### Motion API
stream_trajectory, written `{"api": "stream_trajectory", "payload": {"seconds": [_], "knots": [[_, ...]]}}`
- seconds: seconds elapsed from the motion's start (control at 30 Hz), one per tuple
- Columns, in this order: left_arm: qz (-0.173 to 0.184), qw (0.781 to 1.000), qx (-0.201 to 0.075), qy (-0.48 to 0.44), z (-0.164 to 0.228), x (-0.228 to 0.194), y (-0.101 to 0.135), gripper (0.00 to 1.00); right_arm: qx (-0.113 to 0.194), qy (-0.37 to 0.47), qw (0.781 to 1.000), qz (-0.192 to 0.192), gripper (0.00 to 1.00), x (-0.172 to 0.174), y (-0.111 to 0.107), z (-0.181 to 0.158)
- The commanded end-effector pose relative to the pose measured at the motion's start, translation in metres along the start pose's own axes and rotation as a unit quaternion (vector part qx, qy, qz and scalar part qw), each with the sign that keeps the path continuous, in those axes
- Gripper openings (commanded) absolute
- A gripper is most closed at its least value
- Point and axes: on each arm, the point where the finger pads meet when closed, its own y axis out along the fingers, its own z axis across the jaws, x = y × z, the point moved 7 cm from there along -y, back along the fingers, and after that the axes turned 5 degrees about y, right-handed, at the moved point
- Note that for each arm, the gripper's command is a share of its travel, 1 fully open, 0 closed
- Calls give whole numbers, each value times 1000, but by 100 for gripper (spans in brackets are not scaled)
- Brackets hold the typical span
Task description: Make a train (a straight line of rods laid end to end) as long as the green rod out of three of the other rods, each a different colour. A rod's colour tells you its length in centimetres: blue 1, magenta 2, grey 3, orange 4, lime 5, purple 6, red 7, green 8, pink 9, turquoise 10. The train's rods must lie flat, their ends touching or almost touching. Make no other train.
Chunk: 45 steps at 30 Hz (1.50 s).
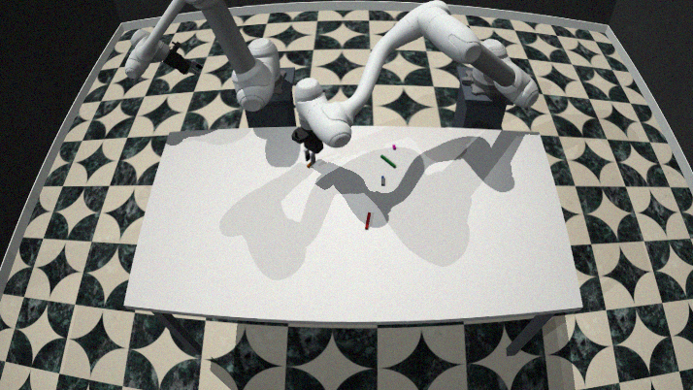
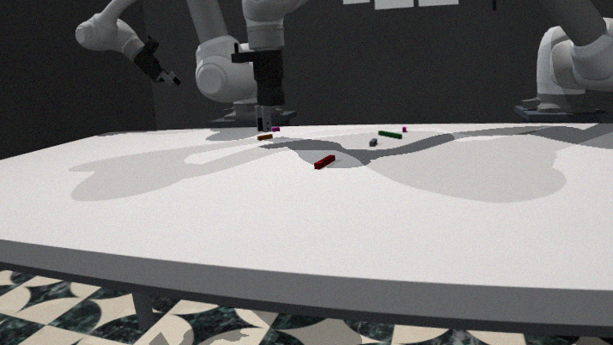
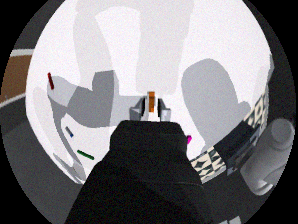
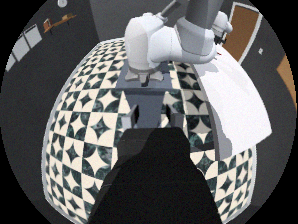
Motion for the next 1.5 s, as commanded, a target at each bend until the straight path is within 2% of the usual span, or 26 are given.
{"api": "stream_trajectory", "payload": {"seconds": [0.0, 0.67, 1.47], "knots": [[1, 1000, 0, 0, 3, 1, 4, 54, -3, 2, 1000, 8, 100, -1, 2, -3], [0, 1000, 0, 0, 2, 2, 20, 54, -3, 2, 1000, 8, 100, -1, 2, -3], [1, 1000, 0, 0, 3, 1, 20, 54, -3, 2, 1000, 8, 100, -1, 2, -3]]}}
